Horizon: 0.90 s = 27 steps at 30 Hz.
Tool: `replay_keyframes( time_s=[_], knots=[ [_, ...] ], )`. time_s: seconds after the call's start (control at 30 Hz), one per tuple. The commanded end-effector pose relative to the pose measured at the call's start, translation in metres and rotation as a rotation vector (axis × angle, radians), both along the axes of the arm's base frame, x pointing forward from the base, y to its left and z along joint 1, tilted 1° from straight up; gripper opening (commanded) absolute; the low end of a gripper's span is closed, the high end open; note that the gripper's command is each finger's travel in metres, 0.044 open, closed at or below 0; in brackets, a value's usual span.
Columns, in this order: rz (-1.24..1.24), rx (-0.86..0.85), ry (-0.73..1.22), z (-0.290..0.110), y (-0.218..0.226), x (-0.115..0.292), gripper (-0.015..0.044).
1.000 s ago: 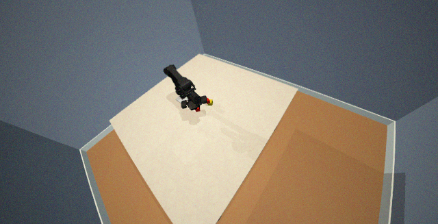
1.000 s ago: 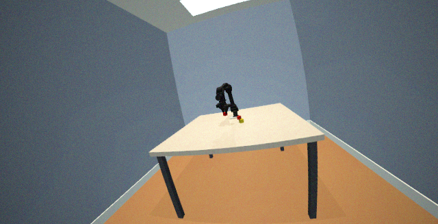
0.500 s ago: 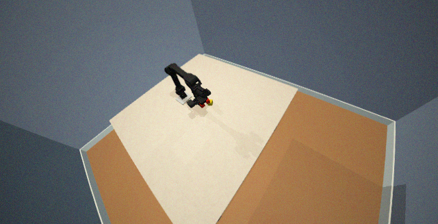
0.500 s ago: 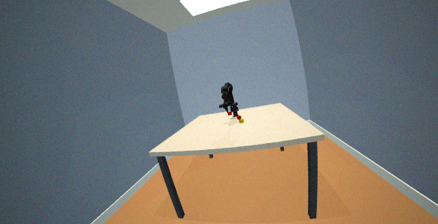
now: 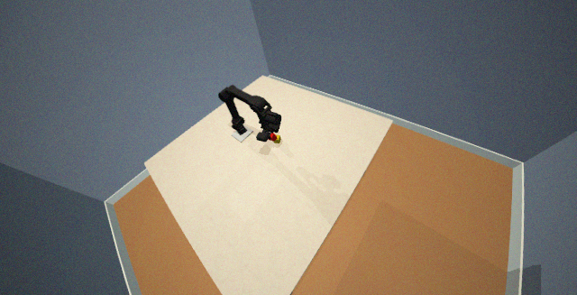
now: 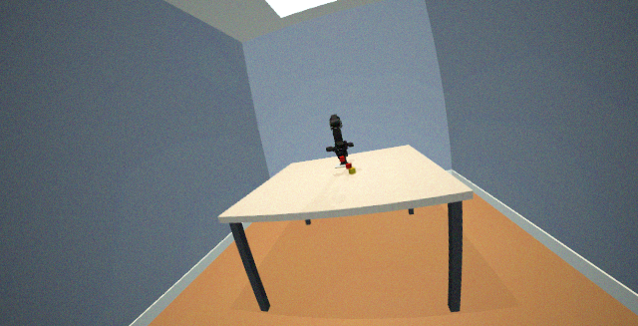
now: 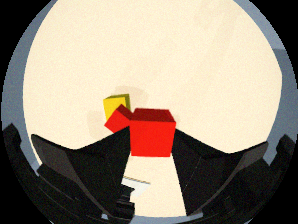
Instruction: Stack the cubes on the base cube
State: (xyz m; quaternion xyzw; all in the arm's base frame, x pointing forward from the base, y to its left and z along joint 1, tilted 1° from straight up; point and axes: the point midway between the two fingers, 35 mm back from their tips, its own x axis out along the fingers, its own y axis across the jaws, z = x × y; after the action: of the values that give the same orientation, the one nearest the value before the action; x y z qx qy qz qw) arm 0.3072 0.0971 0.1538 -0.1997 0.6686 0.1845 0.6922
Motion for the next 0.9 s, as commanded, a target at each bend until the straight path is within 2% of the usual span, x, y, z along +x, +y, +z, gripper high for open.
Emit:
replay_keyframes(
  time_s=[0.0, 0.63, 0.87],
  knots=[
    [0.140, -0.006, 0.004, -0.002, 0.011, -0.006, 0.0105],
    [0.800, -0.020, 0.014, -0.004, 0.063, -0.034, 0.0105],
    [0.823, -0.020, 0.015, -0.006, 0.065, -0.035, 0.0105]
  ],
)
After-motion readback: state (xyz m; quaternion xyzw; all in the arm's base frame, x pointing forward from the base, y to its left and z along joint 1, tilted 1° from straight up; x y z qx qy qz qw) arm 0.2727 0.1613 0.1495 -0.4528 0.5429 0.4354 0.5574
